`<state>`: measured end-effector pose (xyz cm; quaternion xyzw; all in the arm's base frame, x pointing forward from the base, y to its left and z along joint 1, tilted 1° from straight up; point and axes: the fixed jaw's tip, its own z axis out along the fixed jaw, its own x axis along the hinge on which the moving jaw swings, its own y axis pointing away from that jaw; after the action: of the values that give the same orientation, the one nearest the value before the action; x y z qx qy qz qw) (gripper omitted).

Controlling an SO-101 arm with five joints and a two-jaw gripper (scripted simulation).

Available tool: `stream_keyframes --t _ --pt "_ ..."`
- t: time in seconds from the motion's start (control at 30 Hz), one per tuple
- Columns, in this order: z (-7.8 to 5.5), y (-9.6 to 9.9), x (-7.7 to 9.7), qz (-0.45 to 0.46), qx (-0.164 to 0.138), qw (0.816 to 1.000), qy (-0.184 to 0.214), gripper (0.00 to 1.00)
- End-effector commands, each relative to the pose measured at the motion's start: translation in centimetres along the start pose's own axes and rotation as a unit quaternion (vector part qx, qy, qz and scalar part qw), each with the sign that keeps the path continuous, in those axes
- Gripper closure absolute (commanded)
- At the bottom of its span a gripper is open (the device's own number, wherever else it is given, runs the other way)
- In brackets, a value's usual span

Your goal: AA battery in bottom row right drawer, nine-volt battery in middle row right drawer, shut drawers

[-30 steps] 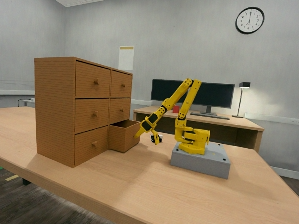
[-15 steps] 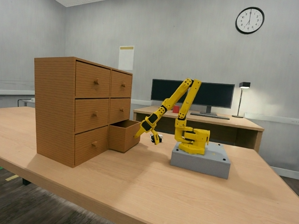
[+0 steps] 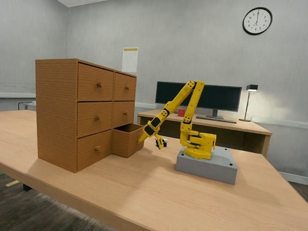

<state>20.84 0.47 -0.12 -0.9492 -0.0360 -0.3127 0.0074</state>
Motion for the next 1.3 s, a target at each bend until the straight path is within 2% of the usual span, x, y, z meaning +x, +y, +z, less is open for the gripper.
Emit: stream_keyframes --t 0.0,1.27 --pt "0.35 -0.26 1.0 -0.003 0.004 1.0 0.012 1.0" --pt "0.27 -0.27 1.32 -0.003 0.004 1.0 0.019 1.0"
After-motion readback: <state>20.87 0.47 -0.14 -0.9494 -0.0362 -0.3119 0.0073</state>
